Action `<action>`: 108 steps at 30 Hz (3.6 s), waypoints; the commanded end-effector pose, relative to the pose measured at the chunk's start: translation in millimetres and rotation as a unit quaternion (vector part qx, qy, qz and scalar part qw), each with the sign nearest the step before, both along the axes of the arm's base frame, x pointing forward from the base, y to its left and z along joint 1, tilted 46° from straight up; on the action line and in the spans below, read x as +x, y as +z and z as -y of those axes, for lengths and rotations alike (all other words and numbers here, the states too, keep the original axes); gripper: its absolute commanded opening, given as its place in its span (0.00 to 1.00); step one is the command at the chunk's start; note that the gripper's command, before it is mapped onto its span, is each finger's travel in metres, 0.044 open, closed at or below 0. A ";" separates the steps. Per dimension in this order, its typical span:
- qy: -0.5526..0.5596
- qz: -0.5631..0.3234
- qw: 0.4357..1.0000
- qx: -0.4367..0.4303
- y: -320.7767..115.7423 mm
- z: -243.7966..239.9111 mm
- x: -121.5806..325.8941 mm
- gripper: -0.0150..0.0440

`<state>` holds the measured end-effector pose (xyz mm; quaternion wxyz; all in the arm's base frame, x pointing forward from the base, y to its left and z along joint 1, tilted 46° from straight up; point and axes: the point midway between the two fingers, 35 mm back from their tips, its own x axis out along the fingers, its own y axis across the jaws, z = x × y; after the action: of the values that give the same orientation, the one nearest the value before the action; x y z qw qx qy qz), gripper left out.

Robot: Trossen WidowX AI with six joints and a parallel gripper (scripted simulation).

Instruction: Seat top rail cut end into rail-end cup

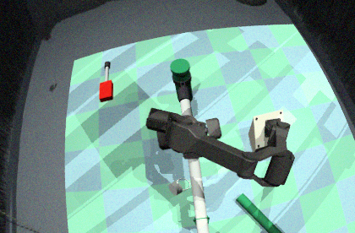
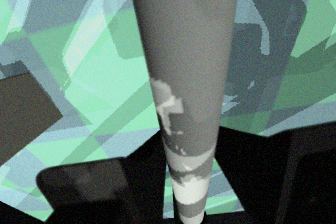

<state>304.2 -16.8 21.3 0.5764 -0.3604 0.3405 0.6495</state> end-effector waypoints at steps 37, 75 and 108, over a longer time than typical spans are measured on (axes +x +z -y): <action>-0.001 0.000 1.000 -0.006 2.8 11.8 1.3 0.25; 0.001 -0.005 1.000 0.000 -4.8 30.4 3.3 0.25; 0.007 -0.015 1.000 0.010 -15.9 33.1 1.5 0.43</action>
<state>305.7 -49.9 5.0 0.5699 -0.3469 0.3400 0.6628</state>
